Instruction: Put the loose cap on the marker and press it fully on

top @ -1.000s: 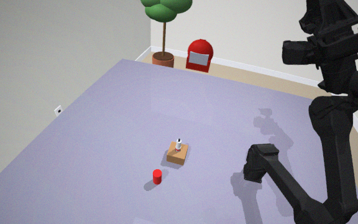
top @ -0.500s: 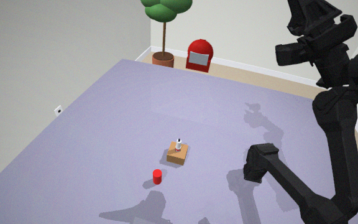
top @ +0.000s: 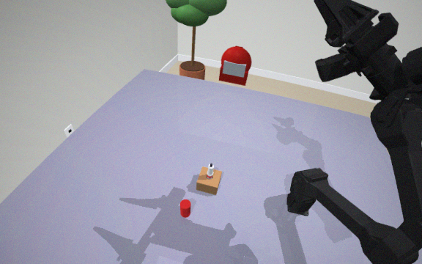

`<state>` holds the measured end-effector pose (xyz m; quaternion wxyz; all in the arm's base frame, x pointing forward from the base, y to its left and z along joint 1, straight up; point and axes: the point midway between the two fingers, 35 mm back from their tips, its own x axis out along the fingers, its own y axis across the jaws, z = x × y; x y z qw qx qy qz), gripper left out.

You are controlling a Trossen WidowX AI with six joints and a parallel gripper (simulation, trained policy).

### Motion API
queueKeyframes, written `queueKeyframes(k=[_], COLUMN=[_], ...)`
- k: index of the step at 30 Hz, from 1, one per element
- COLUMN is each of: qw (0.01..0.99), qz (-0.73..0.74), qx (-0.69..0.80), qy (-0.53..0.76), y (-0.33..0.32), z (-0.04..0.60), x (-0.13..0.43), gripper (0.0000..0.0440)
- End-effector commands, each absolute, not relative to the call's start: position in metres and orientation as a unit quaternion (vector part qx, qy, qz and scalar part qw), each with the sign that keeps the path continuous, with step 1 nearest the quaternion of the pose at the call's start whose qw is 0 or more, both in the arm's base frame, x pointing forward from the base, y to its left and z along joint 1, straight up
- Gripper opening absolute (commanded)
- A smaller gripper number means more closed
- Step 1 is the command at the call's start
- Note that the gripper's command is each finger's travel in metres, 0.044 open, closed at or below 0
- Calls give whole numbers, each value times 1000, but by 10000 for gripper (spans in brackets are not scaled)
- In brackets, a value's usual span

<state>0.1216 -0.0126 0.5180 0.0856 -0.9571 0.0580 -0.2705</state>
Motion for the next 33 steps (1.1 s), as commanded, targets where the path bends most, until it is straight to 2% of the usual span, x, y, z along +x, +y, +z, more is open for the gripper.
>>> queueKeyframes(k=[1,33], qw=[92,191], qz=[-255,-90], qx=[-961,-977], qy=[55,28], y=[-14,-41], z=[515,464], x=[125,169], gripper=[319,318])
